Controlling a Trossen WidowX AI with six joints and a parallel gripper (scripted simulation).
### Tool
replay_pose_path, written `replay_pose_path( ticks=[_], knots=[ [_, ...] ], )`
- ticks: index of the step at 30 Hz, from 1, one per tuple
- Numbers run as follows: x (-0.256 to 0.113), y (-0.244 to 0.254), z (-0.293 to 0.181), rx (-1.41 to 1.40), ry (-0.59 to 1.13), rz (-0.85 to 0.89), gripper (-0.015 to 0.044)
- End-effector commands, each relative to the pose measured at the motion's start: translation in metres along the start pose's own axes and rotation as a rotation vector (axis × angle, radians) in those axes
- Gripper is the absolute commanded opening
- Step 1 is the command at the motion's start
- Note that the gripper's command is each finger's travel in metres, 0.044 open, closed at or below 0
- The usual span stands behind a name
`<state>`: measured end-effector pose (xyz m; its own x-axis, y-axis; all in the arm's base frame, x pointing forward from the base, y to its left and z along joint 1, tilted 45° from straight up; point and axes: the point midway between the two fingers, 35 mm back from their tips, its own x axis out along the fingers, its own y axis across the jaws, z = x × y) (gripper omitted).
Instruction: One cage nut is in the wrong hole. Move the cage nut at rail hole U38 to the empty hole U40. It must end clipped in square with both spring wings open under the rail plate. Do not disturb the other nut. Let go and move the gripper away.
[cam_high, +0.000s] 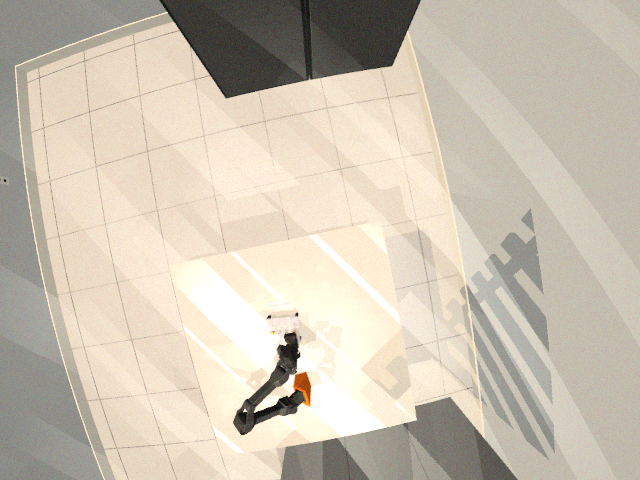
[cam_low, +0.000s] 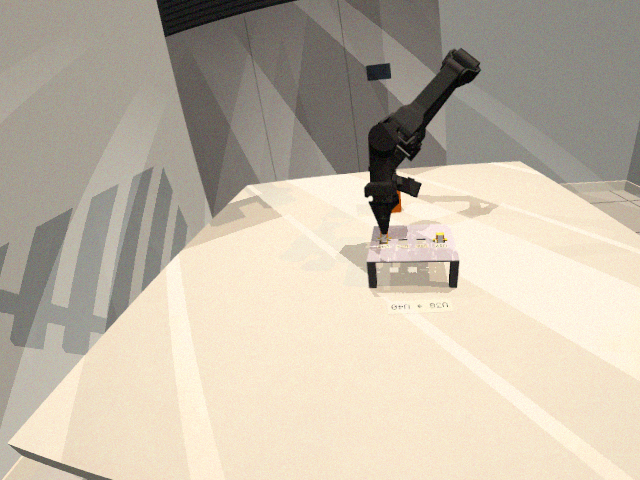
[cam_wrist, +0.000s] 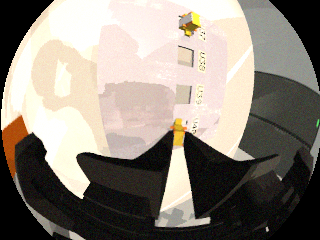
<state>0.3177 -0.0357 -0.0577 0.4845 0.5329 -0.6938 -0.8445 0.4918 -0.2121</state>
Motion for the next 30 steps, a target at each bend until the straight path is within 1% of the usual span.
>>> replay_pose_path(
  ticks=[1, 30],
  knots=[
    [-0.0001, -0.0002, -0.0006, -0.001, 0.003, 0.0, 0.0028],
    [0.0, -0.0014, -0.0006, -0.001, 0.003, 0.025, 0.0028]
  ],
)
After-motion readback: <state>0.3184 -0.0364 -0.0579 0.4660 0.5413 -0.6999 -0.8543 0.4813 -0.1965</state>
